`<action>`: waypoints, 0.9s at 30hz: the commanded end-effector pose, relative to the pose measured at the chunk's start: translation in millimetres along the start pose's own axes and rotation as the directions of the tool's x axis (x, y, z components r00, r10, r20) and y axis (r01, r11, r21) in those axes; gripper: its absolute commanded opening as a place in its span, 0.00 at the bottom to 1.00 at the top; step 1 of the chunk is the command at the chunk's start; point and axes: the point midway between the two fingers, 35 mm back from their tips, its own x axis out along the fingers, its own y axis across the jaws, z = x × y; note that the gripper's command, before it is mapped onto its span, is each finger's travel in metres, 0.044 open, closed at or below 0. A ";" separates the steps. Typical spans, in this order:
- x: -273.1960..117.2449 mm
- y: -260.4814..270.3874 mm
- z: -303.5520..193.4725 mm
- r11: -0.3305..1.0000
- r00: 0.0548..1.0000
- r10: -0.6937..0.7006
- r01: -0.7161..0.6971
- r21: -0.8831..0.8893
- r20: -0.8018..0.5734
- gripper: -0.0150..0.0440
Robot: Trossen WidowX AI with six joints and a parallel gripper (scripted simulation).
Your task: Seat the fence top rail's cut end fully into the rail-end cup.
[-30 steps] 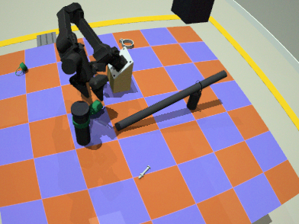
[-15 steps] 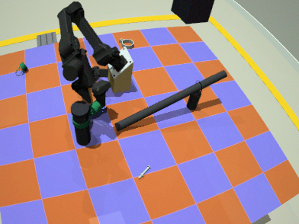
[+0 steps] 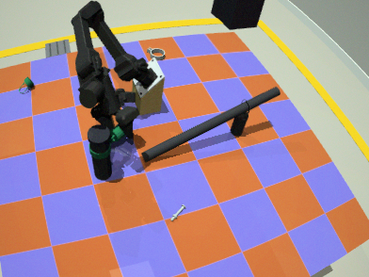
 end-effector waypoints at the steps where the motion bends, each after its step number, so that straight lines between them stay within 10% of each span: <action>1: 9.4 0.9 3.8 1.000 1.000 0.002 -0.002 -0.010 0.013 1.00; 9: 17.7 2.3 4.5 1.000 1.000 0.002 -0.002 -0.010 0.012 1.00; 27: 18.3 1.5 4.5 1.000 1.000 0.002 -0.002 -0.001 0.007 0.30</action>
